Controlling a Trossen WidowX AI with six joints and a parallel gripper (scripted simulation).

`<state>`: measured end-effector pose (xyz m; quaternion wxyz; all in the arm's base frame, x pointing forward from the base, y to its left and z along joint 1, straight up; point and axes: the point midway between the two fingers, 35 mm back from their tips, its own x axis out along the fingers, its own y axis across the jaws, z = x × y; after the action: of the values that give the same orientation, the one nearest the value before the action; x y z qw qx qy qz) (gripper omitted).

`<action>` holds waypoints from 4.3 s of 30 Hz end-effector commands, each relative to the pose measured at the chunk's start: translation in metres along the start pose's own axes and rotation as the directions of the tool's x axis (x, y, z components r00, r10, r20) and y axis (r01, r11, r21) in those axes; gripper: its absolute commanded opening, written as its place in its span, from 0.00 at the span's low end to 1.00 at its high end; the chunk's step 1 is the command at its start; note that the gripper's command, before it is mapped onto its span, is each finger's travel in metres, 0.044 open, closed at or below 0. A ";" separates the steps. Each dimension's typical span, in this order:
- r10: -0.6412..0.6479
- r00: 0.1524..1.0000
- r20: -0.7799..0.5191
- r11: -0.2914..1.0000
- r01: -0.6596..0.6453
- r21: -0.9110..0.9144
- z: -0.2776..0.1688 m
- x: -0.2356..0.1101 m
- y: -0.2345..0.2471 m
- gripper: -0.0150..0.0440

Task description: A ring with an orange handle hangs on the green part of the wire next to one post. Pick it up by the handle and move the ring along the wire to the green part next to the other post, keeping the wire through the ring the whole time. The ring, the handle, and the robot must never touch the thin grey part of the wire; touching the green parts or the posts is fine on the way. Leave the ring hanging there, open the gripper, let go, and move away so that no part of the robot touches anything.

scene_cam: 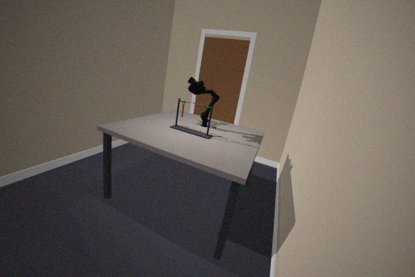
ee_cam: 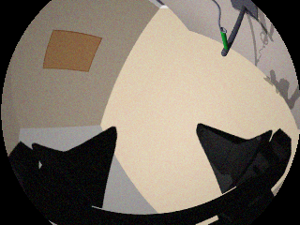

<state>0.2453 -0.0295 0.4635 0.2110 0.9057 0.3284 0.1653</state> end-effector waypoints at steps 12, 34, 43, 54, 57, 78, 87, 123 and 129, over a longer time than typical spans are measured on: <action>0.105 0.992 0.069 0.871 -0.126 0.476 0.061 -0.025 0.012 0.53; 0.335 0.912 0.238 -0.073 -0.226 0.971 0.188 -0.096 -0.004 0.53; 0.407 0.839 0.362 -0.701 0.033 0.712 0.256 -0.138 -0.054 0.53; 0.453 0.756 0.473 -0.860 0.511 0.007 0.308 -0.165 -0.136 0.53; 0.453 0.754 0.475 -0.856 0.518 -0.005 0.308 -0.165 -0.138 0.53; 0.494 0.706 0.507 -0.694 0.672 -0.258 0.288 -0.120 -0.089 0.53; 0.494 0.706 0.508 -0.695 0.672 -0.257 0.291 -0.115 -0.084 0.53; 0.496 0.707 0.504 -0.695 0.672 -0.257 0.317 -0.077 -0.056 0.53; 0.497 0.707 0.503 -0.694 0.672 -0.258 0.323 -0.070 -0.053 0.53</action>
<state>0.3033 -0.1262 0.1481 0.9992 -0.0051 0.0400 -0.0036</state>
